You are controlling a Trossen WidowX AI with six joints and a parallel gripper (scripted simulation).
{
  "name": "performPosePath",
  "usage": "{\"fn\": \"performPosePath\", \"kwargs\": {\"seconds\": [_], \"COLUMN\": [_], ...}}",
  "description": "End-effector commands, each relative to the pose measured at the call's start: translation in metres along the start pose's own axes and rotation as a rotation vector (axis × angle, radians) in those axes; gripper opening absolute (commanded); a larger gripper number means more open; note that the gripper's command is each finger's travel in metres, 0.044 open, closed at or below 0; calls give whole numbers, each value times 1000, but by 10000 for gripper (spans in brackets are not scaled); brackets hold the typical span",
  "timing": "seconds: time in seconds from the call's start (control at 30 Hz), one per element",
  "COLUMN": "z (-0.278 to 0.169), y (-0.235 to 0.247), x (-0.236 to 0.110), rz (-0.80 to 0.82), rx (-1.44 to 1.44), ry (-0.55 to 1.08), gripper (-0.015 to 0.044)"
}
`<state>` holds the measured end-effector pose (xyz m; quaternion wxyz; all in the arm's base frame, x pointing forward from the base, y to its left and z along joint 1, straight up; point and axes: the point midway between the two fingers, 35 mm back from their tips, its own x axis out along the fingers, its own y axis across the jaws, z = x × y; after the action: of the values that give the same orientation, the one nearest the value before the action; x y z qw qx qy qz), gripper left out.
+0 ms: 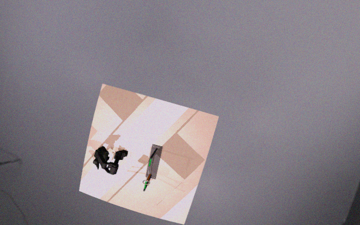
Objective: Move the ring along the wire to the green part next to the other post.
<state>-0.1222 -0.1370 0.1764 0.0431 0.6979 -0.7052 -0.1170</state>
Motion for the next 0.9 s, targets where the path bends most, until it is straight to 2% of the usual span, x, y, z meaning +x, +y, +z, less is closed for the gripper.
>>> {"fn": "performPosePath", "kwargs": {"seconds": [0.0,0.27,0.87], "z": [0,18,65], "y": [0,20,52], "x": [0,-22,-111], "rz": [2,160,597], "rx": [-1,-103,-370], "ry": [-1,-68,-396], "gripper": [374,164,160]}}
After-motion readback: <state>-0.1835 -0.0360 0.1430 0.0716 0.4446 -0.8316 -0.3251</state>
